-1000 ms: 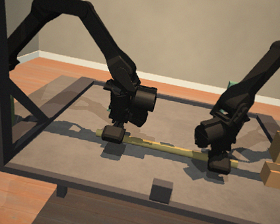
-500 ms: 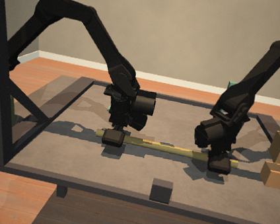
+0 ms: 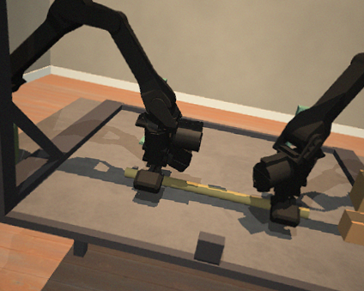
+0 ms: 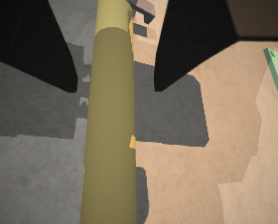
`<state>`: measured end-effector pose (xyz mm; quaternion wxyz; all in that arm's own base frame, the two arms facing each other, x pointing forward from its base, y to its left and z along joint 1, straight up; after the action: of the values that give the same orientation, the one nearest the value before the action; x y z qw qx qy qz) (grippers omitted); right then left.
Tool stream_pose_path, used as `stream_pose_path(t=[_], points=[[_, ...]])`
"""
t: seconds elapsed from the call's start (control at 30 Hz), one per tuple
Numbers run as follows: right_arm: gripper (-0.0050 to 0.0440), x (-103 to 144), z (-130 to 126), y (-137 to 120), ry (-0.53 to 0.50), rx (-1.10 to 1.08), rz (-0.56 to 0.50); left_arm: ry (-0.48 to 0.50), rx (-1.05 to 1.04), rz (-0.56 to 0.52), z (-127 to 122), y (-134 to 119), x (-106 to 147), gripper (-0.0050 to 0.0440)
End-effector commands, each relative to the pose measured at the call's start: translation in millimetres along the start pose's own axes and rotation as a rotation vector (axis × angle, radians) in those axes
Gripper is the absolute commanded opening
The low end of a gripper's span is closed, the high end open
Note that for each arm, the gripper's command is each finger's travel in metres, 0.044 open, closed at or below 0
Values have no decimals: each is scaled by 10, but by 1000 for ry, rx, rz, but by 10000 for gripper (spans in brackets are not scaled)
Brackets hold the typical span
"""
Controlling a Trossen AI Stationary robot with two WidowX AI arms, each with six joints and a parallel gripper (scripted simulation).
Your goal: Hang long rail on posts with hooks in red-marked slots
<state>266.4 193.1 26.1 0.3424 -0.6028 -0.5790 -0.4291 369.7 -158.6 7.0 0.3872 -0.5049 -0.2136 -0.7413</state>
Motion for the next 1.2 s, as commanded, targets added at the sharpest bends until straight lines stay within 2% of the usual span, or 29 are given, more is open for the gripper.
stream_pose_path(t=[0.0, 0.1, 0.13, 0.2, 0.23, 0.3, 0.33, 0.4, 0.43, 0.57, 0.6, 0.67, 0.7, 0.77, 0.97, 1.03, 1.17], points=[[-50, 41, 3, 18, 13, -7, -10, 7, 9, -1, 31, -3, -25, 225], [-50, 41, 3, 18, 13, -7, -10, 7, 9, -1, 31, -3, -25, 225], [-50, 41, 3, 18, 13, -7, -10, 7, 9, -1, 31, -3, -25, 206], [-50, 41, 3, 18, 13, -7, -10, 7, 9, -1, 31, -3, -25, 206], [-50, 41, 3, 18, 13, -7, -10, 7, 9, -1, 31, -3, -25, 186], [-50, 41, 3, 18, 13, -7, -10, 7, 9, -1, 31, -3, -25, 186], [-50, 41, 3, 18, 13, -7, -10, 7, 9, -1, 31, -3, -25, 166], [-50, 41, 3, 18, 13, -7, -10, 7, 9, -1, 33, -3, -20, 166], [-50, 41, 3, 18, 13, -7, -10, 7, 9, -2, 35, -3, -16, 146], [-50, 41, 3, 18, 13, -7, -10, 8, 12, -8, 46, 1, 6, 146], [-50, 41, 3, 18, 13, -7, -10, 9, 14, -11, 27, 24, 14, 126], [-50, 41, 3, 18, 13, -7, -10, 7, 15, -23, 45, 33, 55, 126], [-50, 41, 3, 18, 13, -7, -10, 7, 15, -23, 45, 33, 55, 106], [-50, 41, 3, 18, 13, -7, -10, 7, 15, -23, 45, 33, 55, 106], [-50, 41, 3, 18, 13, -7, -10, 7, 15, -23, 45, 33, 55, 66], [-50, 51, -1, 20, 13, -7, -10, 7, 15, -23, 46, 30, 66, 18], [-50, 105, -23, 37, 13, -7, -10, 7, 15, -23, 56, 14, 124, 0]])
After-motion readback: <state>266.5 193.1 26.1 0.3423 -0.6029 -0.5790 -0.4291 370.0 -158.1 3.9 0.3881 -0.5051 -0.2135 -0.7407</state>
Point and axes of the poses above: on each arm, the point midway between the two fingers, 35 mm back from their tips, its own x axis back along the fingers, its own z axis across the jaws, y = z × x, the point moved 8 cm from there along x, back along the fingers, and after that the axes turned 11 degrees about -x, right-handed, at the moved point
